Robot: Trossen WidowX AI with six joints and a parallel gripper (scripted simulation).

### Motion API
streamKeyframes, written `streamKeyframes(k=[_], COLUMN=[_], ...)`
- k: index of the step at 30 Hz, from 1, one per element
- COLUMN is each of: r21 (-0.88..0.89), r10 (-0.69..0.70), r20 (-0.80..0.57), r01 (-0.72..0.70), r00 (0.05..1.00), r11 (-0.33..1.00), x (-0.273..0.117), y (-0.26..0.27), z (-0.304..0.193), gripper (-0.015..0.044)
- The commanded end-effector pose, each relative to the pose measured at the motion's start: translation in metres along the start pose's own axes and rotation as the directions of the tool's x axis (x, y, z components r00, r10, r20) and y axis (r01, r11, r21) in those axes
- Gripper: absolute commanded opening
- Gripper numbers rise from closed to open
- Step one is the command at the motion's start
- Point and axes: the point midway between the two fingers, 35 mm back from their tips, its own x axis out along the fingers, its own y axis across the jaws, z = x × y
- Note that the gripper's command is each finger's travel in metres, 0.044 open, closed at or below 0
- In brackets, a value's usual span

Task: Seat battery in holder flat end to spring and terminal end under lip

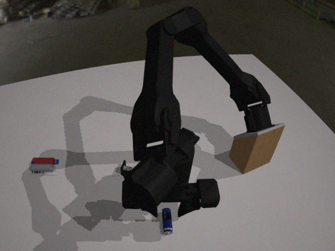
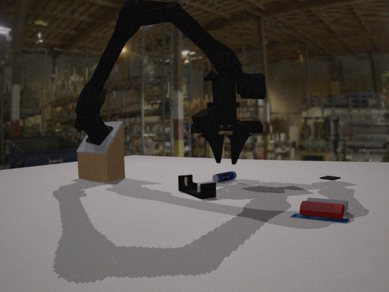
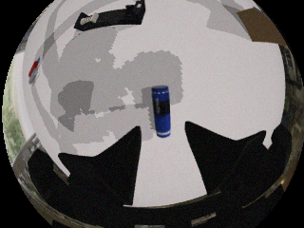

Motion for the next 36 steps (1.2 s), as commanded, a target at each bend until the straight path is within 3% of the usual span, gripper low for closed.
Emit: streamKeyframes(k=[1, 22, 27, 36], r21=[-0.007, -0.006, -0.006, -0.006], r10=[-0.002, -0.001, -0.001, -0.002], r20=[0.009, 0.011, 0.011, 0.011], r01=[0.002, 0.001, 0.001, 0.002], r00=[1.000, 1.000, 1.000, 1.000], r11=[1.000, 1.000, 1.000, 1.000], x=[0.008, 0.039, 0.039, 0.033], y=[-0.001, -0.002, -0.002, -0.001], z=[0.002, 0.004, 0.004, 0.003], gripper=[0.0224, 0.0224, 0.0093, 0.0062])
